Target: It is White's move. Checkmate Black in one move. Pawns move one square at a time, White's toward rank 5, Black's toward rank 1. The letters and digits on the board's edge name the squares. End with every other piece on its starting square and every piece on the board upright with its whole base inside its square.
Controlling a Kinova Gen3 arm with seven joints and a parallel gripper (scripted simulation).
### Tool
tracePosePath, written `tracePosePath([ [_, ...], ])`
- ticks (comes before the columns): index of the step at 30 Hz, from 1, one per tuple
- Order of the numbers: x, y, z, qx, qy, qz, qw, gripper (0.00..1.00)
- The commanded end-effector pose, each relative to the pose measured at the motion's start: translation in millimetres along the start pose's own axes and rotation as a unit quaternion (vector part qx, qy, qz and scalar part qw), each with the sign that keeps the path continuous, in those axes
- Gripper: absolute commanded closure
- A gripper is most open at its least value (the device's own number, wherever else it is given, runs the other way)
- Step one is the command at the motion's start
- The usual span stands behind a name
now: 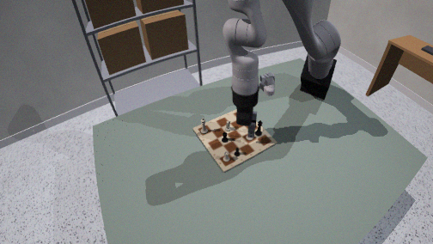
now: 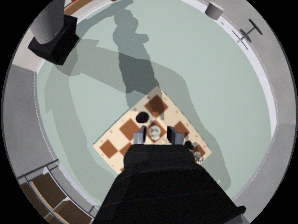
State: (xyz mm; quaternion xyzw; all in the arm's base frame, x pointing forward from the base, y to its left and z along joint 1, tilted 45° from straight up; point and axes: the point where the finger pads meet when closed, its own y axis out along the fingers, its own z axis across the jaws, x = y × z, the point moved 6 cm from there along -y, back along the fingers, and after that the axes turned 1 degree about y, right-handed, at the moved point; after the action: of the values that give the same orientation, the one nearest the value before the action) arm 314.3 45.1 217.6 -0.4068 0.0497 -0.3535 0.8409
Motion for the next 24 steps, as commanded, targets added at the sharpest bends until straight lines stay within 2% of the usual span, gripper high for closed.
tracePosePath([
  [1,4.8,-7.6,-2.8,0.003,0.011,-0.004,1.000,0.21],
  [21,2.4,-43.8,-4.2,0.012,0.016,-0.013,1.000,0.21],
  [24,1.7,-49.1,-3.4,0.005,0.016,-0.018,1.000,0.21],
])
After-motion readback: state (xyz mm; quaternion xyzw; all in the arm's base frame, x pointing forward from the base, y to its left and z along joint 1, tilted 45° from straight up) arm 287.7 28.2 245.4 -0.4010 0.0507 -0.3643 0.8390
